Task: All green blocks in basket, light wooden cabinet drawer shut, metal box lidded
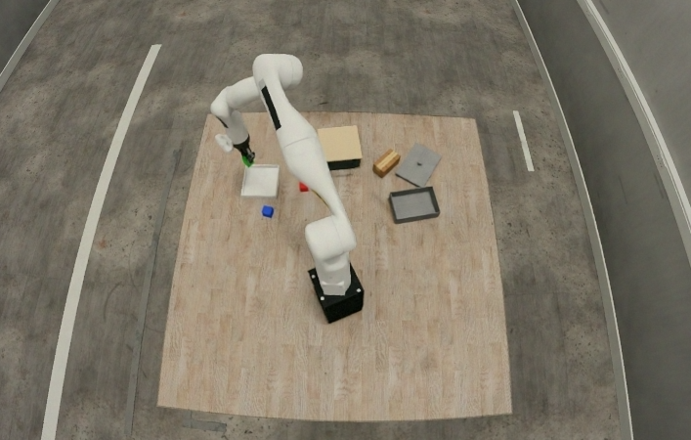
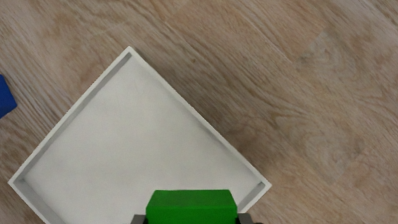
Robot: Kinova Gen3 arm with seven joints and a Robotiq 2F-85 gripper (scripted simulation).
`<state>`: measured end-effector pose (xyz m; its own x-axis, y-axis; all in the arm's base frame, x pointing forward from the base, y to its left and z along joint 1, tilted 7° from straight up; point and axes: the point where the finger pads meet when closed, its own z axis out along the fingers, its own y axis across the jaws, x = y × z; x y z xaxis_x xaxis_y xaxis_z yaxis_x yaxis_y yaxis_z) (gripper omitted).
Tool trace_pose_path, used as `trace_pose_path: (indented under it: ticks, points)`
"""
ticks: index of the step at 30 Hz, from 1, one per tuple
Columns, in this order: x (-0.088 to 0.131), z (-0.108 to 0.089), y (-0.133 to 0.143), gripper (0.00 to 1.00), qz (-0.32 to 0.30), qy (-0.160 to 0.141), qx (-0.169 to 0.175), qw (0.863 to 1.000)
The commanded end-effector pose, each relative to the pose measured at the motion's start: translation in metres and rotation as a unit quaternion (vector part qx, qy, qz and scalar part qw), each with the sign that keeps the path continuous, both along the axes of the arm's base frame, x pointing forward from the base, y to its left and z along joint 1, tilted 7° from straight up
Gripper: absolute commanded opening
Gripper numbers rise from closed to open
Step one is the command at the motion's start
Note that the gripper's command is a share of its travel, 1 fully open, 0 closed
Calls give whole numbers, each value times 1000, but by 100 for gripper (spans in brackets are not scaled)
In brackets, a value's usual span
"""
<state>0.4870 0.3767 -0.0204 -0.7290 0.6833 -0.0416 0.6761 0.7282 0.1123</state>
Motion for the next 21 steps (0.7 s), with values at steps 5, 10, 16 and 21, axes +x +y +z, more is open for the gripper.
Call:
trace_pose_path:
  ticks: [5, 10, 16, 21]
  points:
    - [2, -10, 1, 10, 0, -1, 1, 1000]
    - [3, -17, 2, 10, 0, -1, 1, 1000]
    - [4, -29, 2, 10, 0, -1, 1, 1000]
    - [5, -40, 3, 10, 0, -1, 1, 1000]
